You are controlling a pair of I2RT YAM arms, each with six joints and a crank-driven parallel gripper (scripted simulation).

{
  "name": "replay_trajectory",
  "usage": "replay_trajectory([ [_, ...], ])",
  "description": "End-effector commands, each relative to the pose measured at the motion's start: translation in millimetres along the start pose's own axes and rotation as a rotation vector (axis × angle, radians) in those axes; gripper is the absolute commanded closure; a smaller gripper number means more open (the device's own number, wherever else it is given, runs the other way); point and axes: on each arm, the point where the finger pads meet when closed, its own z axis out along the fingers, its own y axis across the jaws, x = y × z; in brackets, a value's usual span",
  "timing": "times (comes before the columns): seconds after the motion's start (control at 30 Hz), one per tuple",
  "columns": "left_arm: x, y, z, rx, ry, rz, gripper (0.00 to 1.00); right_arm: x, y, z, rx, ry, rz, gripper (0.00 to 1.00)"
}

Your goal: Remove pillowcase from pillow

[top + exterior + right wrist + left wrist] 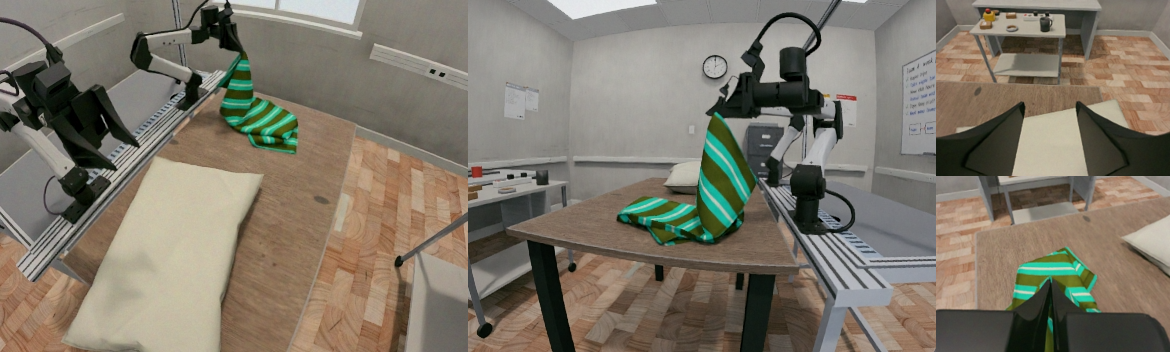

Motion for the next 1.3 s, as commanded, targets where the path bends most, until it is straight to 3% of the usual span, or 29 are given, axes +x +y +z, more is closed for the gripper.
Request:
replay_trajectory([
  [0.0,10.0,-3.9,-6.1,0.013,-0.013,0.005,0.99,-15.3,-1.6,0.9,0.008,-0.041,-0.009,0.37],
  [0.37,26.9,5.2,-8.8,-0.035,0.003,-0.045,0.99,-15.3,-1.6,0.9,0.008,-0.041,-0.009,0.37],
  [0.43,14.1,3.9,-6.3,-0.029,0.009,0.005,0.99,-15.3,-1.6,0.9,0.008,-0.041,-0.009,0.37],
  [0.83,46.4,14.1,-13.3,-0.096,0.154,-0.001,0.99,-15.3,-1.6,0.9,0.008,-0.041,-0.009,0.37],
  [1.27,76.0,2.1,-28.9,-0.080,0.342,0.003,0.99,-15.3,-1.6,0.9,0.008,-0.041,-0.009,0.37],
])
